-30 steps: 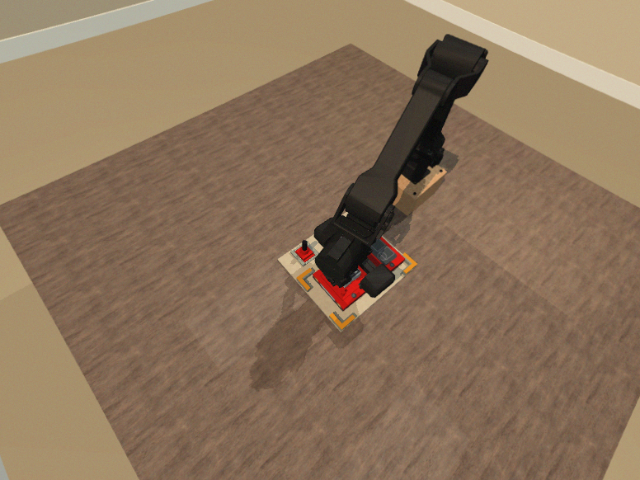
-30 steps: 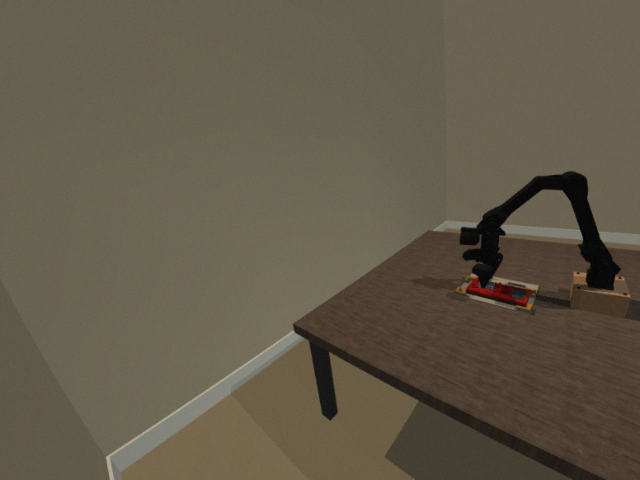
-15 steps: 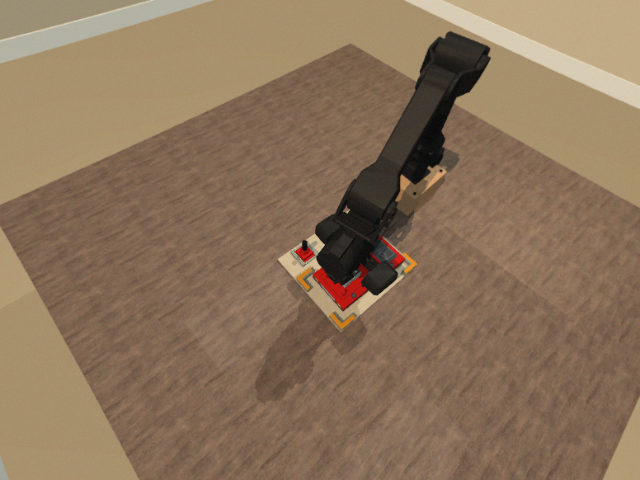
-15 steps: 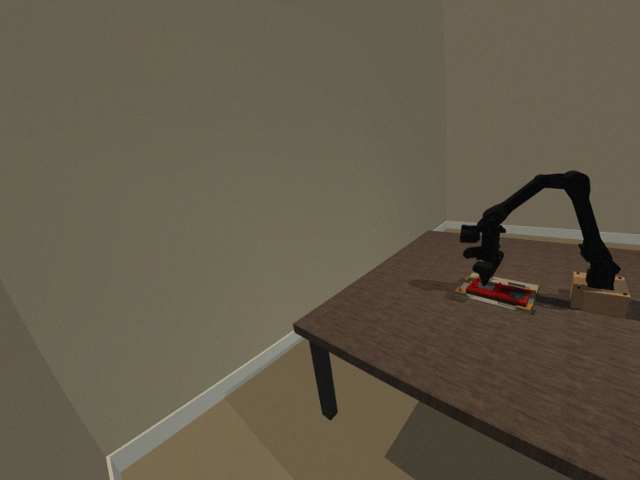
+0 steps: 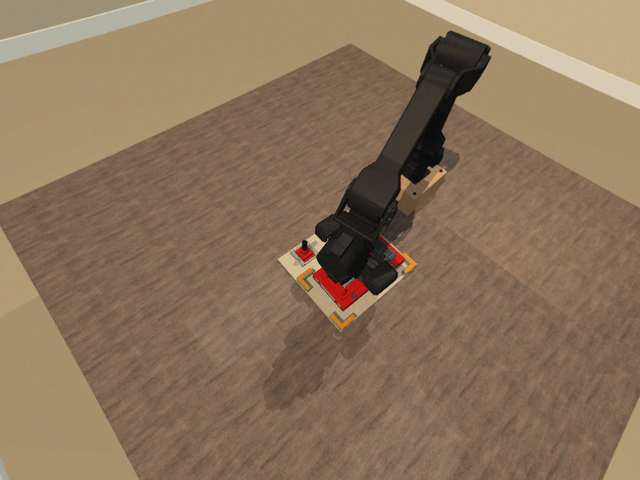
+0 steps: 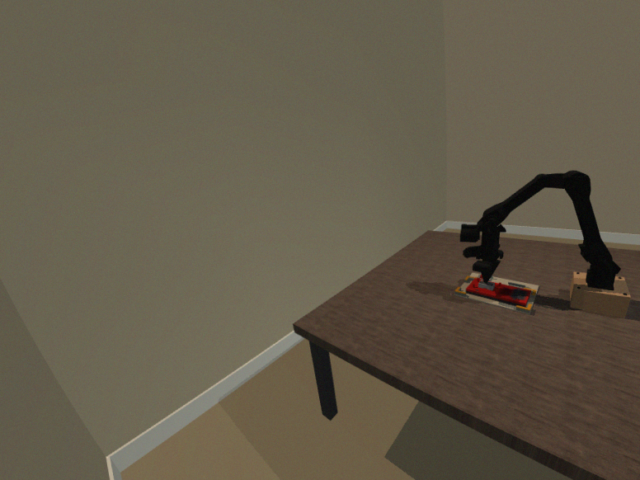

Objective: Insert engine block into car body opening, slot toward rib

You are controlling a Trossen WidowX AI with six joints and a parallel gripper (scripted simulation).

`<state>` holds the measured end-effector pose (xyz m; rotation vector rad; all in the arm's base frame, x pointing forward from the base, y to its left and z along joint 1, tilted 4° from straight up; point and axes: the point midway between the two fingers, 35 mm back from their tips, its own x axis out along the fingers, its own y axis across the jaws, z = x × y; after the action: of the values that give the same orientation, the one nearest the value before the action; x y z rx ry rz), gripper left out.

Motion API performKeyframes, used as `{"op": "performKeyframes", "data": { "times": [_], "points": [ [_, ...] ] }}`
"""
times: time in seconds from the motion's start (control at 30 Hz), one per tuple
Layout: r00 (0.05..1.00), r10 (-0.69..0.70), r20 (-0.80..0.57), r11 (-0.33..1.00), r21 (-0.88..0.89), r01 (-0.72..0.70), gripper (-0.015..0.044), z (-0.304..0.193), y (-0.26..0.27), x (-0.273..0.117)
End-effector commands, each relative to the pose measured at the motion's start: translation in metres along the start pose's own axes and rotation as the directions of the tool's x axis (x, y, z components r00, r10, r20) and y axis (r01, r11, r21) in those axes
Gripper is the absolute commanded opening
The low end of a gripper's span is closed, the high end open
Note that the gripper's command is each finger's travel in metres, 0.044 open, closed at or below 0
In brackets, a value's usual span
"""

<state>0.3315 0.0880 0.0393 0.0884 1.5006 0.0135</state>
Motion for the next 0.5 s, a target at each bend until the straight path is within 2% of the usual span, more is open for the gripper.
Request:
{"op": "performKeyframes", "data": {
  "times": [0.0, 0.13, 0.47],
  "points": [
    [1.0, -0.004, 0.004, 1.0, 0.005, 0.004, 0.0099, 0.0005, -0.0004, -0.0014],
    [1.0, -0.004, 0.004, 1.0, 0.005, 0.004, 0.0, 0.0005, -0.0004, -0.0014],
    [1.0, -0.004, 0.004, 1.0, 0.005, 0.004, 0.0, 0.0005, -0.0004, -0.0012]
  ]
}}
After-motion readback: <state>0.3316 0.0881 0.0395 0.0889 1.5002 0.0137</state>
